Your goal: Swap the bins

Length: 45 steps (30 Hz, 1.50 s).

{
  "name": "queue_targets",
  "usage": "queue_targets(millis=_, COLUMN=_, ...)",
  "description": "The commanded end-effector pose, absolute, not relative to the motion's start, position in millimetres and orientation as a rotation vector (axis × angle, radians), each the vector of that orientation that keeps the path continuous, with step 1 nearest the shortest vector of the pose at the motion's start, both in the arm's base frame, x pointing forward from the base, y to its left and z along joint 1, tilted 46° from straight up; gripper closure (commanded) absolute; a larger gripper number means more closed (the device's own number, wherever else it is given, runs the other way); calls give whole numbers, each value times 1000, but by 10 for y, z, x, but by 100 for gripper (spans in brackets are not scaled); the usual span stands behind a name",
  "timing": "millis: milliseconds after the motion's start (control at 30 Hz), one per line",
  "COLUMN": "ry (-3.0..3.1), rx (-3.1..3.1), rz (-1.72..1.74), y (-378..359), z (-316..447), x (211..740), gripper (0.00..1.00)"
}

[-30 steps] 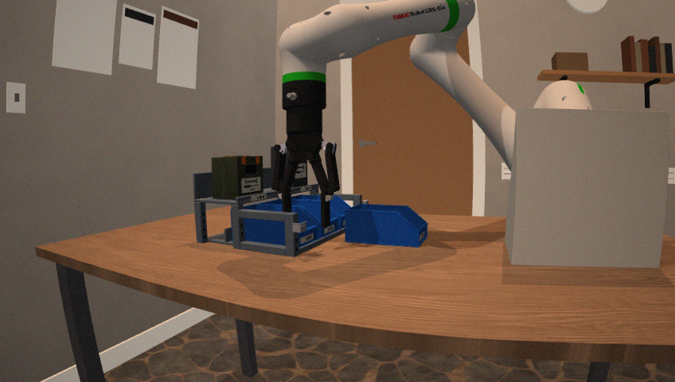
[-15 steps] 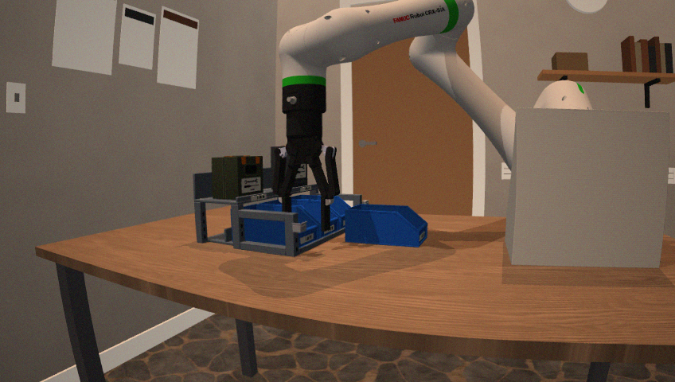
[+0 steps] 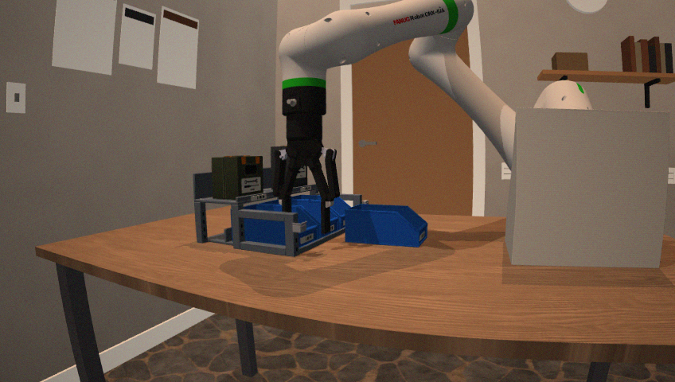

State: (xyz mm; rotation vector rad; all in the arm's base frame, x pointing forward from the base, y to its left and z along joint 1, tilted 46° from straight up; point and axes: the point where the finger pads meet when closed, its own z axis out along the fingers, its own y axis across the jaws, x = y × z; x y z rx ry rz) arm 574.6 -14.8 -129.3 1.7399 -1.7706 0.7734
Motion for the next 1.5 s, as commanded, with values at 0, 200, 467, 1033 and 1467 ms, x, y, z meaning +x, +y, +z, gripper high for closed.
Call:
queue_targets(millis=0, ry=-1771, rx=1742, rz=775, y=-140, z=-1289, x=5753, gripper=38)
queue_targets(millis=200, ry=-1771, rx=1742, rz=775, y=-140, z=-1290, x=5753, gripper=38)
queue_targets(millis=467, ry=-1771, rx=1742, rz=775, y=-140, z=-1290, x=5753, gripper=38)
queue_targets(millis=1033, ry=-1771, rx=1742, rz=775, y=-140, z=-1290, x=5753, gripper=90)
queue_targets(millis=1467, ry=-1771, rx=1742, rz=775, y=-140, z=-1290, x=5753, gripper=90)
